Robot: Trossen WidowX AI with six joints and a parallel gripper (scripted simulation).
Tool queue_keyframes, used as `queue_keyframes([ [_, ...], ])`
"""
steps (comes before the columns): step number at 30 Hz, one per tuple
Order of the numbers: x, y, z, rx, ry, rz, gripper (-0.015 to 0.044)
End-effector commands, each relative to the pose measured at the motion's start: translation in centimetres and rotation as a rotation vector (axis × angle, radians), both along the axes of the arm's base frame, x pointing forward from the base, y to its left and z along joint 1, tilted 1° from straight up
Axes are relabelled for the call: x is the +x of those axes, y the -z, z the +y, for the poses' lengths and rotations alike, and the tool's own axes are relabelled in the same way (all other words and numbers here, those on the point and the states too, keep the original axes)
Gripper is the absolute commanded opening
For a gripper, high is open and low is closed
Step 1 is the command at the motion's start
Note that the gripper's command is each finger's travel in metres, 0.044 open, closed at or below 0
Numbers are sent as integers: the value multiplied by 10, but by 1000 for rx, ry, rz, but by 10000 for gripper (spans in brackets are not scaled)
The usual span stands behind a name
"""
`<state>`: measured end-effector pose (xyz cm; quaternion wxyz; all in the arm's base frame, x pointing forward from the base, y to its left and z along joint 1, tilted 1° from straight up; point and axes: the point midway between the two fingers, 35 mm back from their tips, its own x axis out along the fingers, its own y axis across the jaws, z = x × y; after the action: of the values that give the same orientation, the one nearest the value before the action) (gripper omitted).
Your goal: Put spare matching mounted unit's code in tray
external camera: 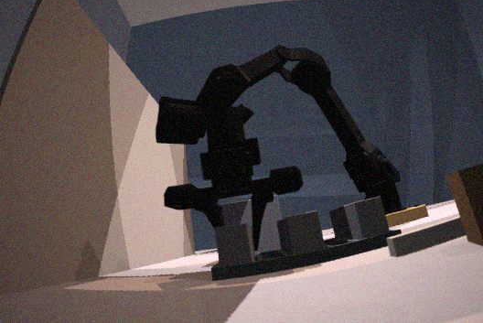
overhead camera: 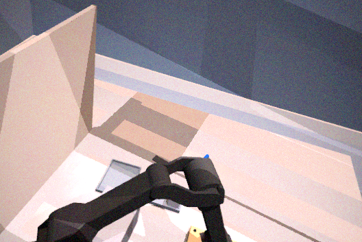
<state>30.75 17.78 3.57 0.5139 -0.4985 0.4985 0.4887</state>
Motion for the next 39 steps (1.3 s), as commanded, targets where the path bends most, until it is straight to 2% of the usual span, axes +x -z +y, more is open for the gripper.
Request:
queue_keyframes([
  [1, 0, 0, 0, 0, 0, 0, 0],
  [10, 0, -4, 0, 0, 0, 0, 0],
  [23, -2, -78, 0, 3, -3, 1, 0],
  [33, -1, -76, 0, -3, -1, 4, 0],
  [39, 2, -96, 1, -1, -1, 2, 0],
])
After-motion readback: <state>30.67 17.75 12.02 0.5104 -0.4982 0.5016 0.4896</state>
